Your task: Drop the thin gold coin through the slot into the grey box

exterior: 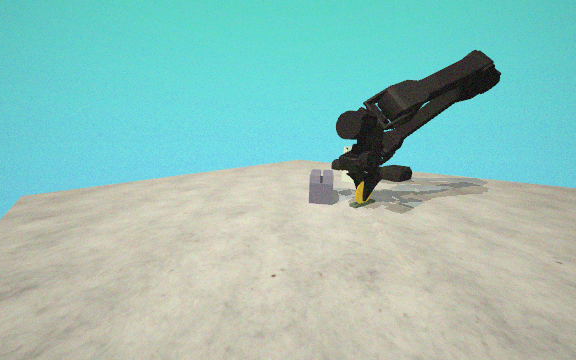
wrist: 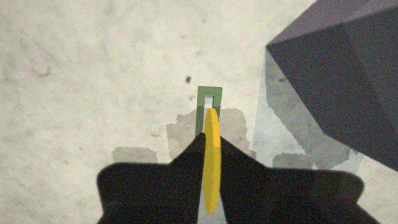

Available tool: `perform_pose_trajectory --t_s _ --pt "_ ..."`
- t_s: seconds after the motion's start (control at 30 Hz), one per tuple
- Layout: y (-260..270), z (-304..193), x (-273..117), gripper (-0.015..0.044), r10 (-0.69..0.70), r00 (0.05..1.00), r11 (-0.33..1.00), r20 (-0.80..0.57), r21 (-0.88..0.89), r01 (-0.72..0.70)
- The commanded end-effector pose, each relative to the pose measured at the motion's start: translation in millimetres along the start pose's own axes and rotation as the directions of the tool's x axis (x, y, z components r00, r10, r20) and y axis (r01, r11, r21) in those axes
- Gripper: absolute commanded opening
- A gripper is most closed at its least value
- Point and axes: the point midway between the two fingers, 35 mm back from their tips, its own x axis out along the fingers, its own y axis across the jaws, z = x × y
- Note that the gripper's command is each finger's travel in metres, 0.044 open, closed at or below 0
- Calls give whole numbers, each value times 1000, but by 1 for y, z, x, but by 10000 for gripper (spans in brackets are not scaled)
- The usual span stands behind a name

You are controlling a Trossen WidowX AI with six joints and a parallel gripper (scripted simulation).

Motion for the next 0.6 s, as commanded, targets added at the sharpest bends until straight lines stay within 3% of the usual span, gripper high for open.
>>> perform_pose_trajectory --t_s 0.0,0.57 --pt "1 0 0 0 5 1000 1000 2 1 -5" --pt "0 4 -23 0 -3 1000 1000 5 2 3"
